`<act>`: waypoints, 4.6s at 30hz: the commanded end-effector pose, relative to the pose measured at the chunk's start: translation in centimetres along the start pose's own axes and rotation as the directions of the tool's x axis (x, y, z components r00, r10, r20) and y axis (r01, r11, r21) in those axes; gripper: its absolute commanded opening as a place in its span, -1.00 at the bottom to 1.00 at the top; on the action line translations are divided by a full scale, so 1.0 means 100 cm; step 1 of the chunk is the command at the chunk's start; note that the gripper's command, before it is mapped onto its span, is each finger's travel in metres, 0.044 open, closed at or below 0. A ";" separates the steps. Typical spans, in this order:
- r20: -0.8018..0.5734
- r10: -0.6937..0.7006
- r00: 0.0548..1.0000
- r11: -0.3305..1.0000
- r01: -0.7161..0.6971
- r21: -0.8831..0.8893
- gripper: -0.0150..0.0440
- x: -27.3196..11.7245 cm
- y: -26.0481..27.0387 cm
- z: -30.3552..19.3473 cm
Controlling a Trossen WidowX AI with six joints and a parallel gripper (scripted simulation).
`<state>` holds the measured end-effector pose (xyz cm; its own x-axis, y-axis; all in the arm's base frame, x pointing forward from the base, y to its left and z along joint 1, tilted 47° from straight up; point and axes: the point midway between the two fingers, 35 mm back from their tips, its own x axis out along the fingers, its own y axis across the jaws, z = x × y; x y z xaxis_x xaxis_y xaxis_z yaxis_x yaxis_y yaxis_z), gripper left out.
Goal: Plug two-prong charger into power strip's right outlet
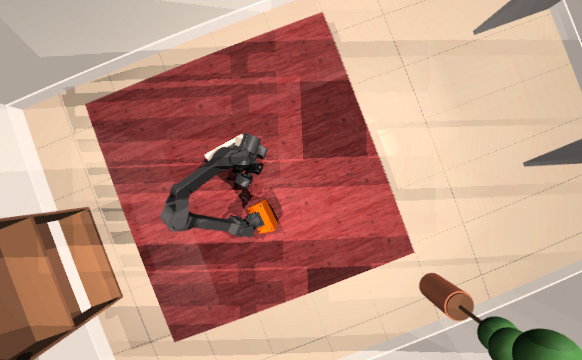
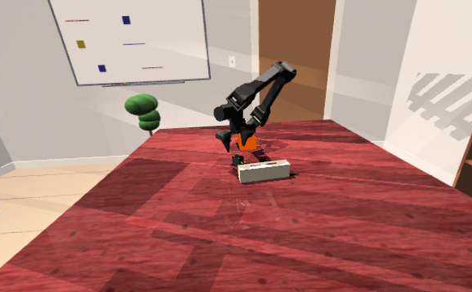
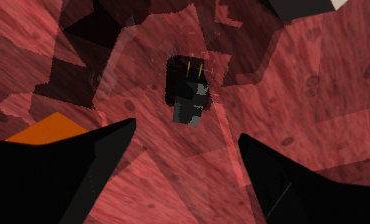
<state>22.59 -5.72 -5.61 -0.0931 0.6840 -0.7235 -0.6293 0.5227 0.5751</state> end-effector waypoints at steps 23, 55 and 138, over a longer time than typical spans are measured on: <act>0.016 0.002 1.000 1.000 -0.002 0.008 1.00 0.034 0.000 0.009; 0.015 0.000 1.000 1.000 0.000 0.002 0.11 0.061 0.001 0.011; 0.027 0.036 0.999 0.877 -0.044 0.479 -0.49 0.043 0.018 0.058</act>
<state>25.00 0.96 -5.45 -0.0953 0.7125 -0.6952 -0.1899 0.6725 0.7153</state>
